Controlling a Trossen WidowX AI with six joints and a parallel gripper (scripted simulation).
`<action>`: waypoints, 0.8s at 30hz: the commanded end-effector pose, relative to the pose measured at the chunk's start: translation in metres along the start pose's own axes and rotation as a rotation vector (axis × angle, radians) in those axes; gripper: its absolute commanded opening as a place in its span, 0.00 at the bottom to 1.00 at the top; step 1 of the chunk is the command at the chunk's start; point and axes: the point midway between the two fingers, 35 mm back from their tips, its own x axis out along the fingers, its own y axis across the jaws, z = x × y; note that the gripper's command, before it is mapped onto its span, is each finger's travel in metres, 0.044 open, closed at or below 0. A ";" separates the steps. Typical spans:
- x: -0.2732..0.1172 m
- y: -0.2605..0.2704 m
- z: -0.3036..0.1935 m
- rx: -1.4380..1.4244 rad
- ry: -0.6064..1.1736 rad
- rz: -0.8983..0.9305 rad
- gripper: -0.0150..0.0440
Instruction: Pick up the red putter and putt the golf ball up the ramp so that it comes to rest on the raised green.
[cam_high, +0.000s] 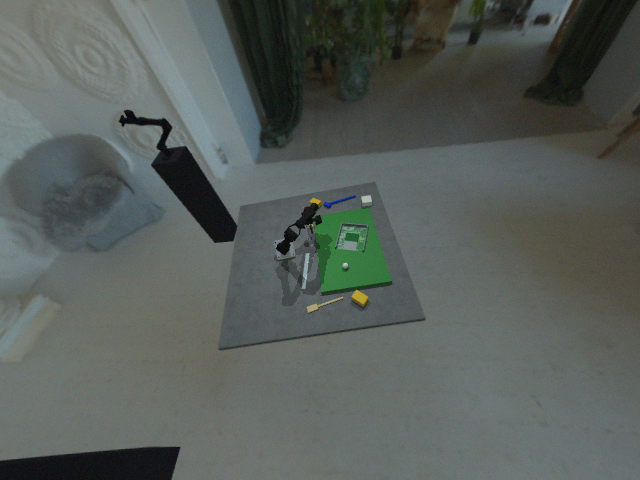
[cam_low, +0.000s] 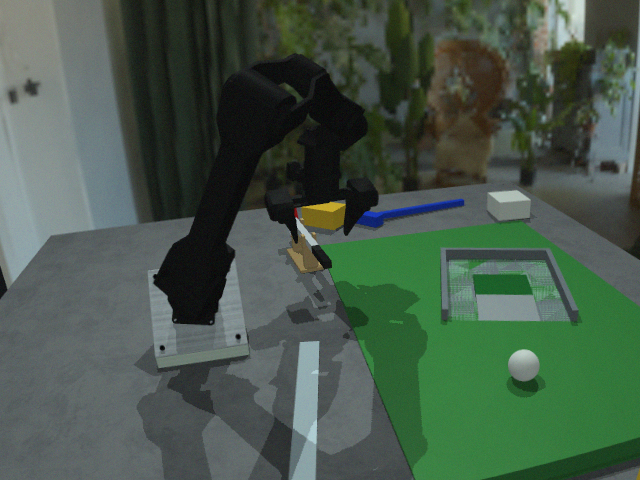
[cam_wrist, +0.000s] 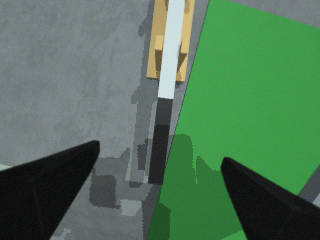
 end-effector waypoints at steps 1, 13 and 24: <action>0.001 0.001 0.001 -0.021 0.013 -0.004 1.00; 0.034 0.000 -0.007 -0.020 0.014 -0.004 1.00; 0.049 0.000 -0.012 -0.020 0.015 -0.004 1.00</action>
